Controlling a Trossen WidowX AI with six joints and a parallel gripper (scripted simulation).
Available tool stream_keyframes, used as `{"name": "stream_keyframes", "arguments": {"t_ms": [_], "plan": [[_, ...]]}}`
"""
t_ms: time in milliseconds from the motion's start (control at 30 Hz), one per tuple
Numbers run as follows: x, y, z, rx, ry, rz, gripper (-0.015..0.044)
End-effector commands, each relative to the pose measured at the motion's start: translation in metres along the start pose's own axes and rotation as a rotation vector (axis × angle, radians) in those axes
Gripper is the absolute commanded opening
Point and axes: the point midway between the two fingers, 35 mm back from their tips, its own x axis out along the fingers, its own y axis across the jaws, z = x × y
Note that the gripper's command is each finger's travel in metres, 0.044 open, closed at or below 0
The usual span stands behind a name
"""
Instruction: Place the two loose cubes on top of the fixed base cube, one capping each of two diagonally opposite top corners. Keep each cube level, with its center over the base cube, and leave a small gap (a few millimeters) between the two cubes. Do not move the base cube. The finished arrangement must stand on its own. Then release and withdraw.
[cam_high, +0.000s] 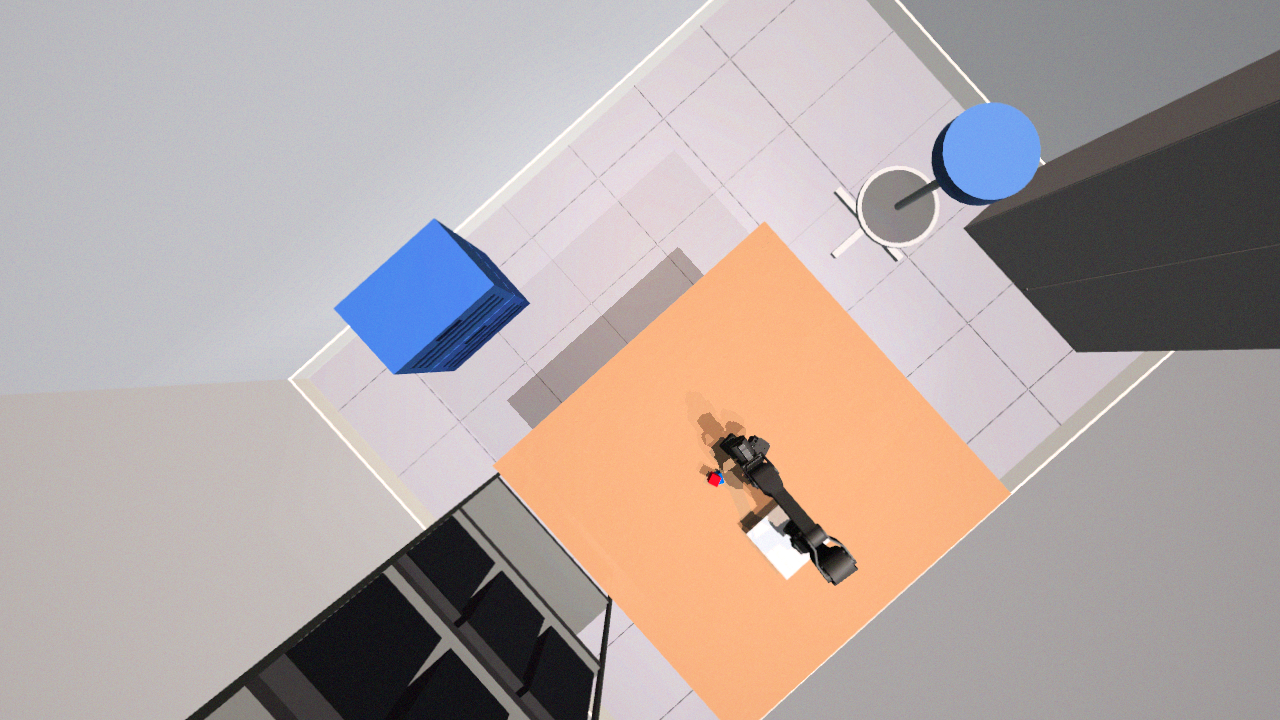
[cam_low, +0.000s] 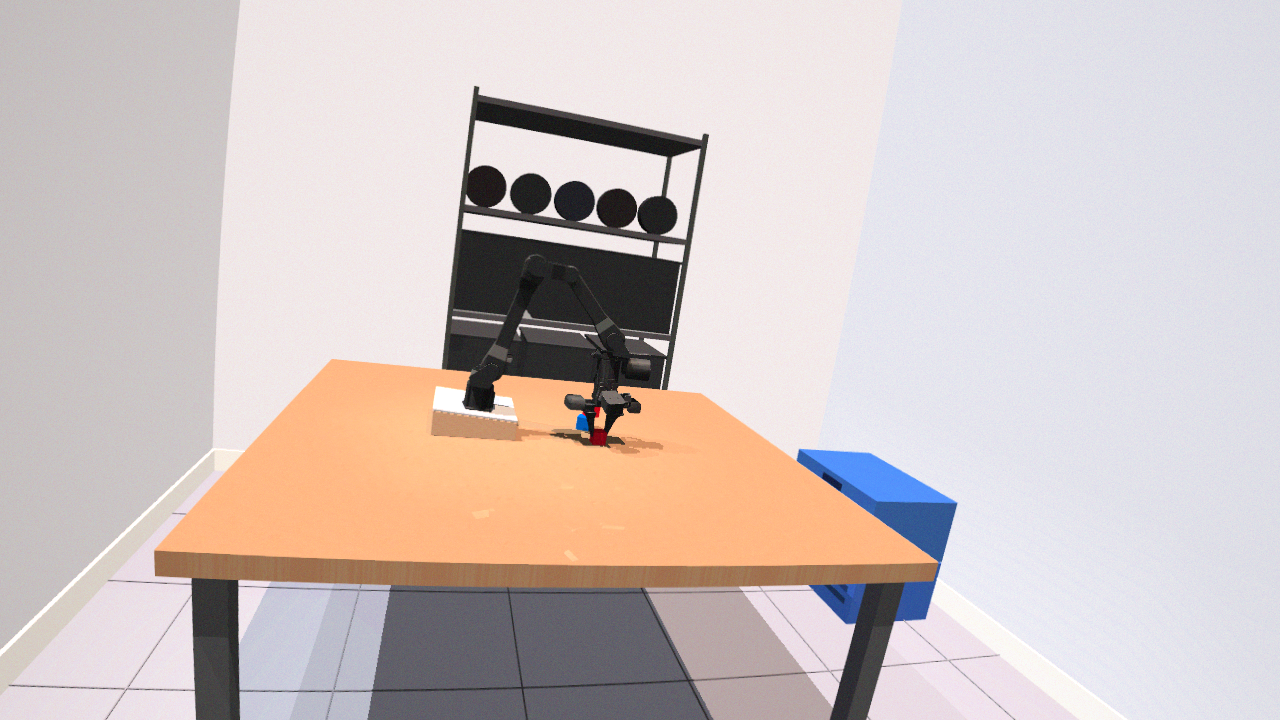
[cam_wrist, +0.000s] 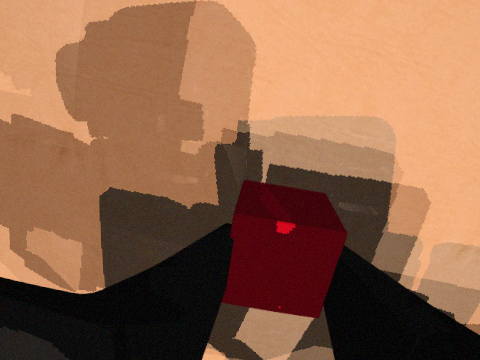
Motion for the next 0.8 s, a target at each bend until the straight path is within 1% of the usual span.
{"name": "stream_keyframes", "arguments": {"t_ms": [0, 767], "plan": [[-0.001, -0.001, 0.000, 0.004, 0.003, -0.003, 0.0105], [-0.072, 0.005, 0.001, 0.004, 0.003, -0.002, 0.0105]]}}
